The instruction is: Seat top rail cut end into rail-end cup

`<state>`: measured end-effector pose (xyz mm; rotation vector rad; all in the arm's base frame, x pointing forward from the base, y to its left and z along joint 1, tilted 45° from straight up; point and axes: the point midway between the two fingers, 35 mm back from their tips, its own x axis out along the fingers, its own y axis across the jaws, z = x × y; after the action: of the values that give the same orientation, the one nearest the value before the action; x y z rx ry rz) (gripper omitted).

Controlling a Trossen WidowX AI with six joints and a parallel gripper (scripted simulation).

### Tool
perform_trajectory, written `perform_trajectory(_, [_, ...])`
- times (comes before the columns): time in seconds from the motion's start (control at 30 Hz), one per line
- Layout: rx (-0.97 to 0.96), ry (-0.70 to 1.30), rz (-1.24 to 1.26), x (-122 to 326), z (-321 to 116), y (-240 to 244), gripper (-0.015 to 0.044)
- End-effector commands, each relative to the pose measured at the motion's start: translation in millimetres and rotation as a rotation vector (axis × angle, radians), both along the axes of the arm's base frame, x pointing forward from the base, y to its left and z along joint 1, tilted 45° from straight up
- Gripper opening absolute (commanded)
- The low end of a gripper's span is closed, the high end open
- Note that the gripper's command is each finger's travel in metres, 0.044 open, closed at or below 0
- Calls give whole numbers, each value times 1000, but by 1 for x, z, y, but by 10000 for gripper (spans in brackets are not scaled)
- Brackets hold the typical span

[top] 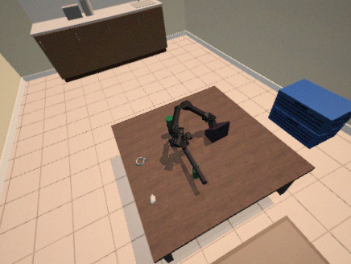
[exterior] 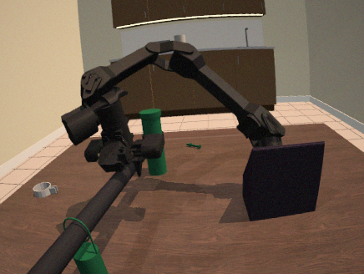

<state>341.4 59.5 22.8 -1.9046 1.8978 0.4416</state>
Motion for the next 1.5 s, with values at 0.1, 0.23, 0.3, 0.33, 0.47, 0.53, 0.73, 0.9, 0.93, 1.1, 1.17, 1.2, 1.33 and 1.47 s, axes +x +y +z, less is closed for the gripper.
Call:
perform_trajectory(0.1, [-3,-3,2,0,4,-2,0])
perform_trajectory(0.23, [-3,-3,2,0,5,-3,0])
perform_trajectory(0.3, [-3,-3,2,0,6,-4,0])
perform_trajectory(0.33, [-3,-3,2,0,6,-4,0])
perform_trajectory(0.47, [-3,-3,2,0,8,-5,0])
perform_trajectory(0.53, [-3,-3,2,0,8,-5,0])
perform_trajectory(0.73, [-4,-3,2,0,10,-7,0])
perform_trajectory(0.9, [-4,-3,2,0,12,-8,0])
perform_trajectory(0.93, [-4,-3,2,0,12,-8,0])
perform_trajectory(1.1, [-4,-3,2,0,13,-10,0])
perform_trajectory(1.17, [-4,-3,2,0,14,-10,0])
perform_trajectory(1.2, [-4,-3,2,0,14,-10,0])
perform_trajectory(1.33, [-4,-3,2,0,15,-12,0])
perform_trajectory(1.47, [-4,-3,2,0,17,-13,0])
